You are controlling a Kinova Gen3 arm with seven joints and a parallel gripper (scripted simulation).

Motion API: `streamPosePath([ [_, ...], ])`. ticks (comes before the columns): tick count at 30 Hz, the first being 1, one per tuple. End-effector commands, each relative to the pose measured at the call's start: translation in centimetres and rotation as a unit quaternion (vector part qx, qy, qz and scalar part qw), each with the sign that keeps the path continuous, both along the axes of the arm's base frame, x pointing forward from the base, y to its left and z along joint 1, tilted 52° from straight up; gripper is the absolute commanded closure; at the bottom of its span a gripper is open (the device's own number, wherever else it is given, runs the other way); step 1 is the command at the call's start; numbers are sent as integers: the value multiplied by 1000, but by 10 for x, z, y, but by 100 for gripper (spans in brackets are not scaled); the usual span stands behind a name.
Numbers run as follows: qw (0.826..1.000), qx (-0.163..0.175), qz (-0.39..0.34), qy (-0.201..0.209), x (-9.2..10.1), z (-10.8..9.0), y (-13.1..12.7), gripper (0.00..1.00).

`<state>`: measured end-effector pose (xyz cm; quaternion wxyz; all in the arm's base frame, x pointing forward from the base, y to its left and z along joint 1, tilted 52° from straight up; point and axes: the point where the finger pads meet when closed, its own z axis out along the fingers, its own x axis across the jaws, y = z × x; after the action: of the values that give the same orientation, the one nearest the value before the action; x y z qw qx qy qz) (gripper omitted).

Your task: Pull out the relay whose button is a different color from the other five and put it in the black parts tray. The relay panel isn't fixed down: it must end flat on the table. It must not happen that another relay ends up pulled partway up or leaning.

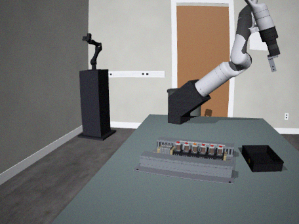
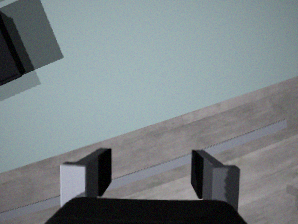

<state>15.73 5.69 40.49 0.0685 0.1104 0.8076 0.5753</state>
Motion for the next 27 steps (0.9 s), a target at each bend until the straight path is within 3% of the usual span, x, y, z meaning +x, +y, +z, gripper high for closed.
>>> streamPosePath([
  [1,1000,0,0,0,0,0,0,0],
  [27,1000,0,0,0,0,0,0,2],
])
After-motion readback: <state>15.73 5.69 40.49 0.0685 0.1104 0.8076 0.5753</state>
